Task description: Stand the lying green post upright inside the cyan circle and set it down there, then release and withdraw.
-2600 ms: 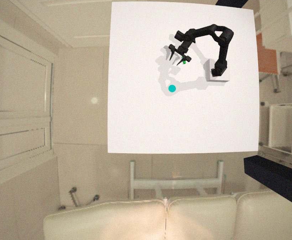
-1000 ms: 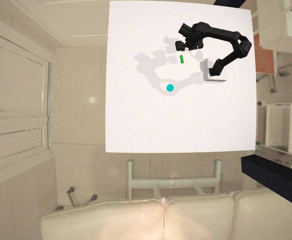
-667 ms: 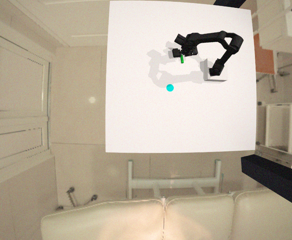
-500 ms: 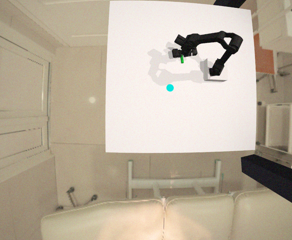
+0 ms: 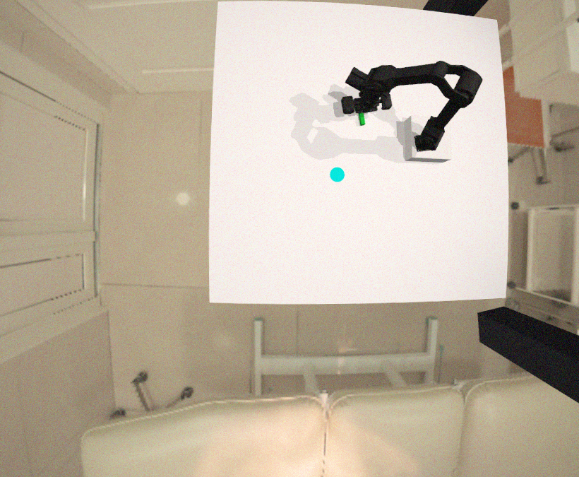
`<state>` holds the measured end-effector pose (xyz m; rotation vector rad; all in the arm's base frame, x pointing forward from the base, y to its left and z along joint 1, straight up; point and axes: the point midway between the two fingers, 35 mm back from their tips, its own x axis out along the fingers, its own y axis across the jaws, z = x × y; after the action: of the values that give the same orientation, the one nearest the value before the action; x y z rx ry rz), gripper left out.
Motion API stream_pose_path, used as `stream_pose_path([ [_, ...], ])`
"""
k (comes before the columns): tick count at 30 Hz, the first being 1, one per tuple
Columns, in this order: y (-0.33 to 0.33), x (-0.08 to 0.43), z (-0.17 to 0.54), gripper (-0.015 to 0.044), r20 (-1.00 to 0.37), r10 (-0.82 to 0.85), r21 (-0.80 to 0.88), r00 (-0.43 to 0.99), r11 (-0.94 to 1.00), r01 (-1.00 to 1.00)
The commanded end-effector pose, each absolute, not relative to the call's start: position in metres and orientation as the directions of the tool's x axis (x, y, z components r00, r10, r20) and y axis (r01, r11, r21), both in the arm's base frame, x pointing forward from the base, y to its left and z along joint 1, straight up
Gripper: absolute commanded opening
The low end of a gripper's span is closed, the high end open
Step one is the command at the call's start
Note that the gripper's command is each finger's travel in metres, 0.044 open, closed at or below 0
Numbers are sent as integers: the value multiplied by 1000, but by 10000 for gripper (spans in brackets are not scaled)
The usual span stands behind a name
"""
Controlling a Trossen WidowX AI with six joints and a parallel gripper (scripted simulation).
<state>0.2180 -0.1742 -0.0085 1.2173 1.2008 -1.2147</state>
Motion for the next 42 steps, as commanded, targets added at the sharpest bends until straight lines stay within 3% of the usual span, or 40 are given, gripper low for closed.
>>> stream_pose_path([
  [1, -177, 221, 5, 23, -1000, -14, 14, 14, -13, 1000],
  [34, -173, 217, 102, 23, -1000, -14, 15, 14, -8, 1000],
  [42, -162, 235, 104, 23, -1000, -13, 15, 17, 194, 981],
])
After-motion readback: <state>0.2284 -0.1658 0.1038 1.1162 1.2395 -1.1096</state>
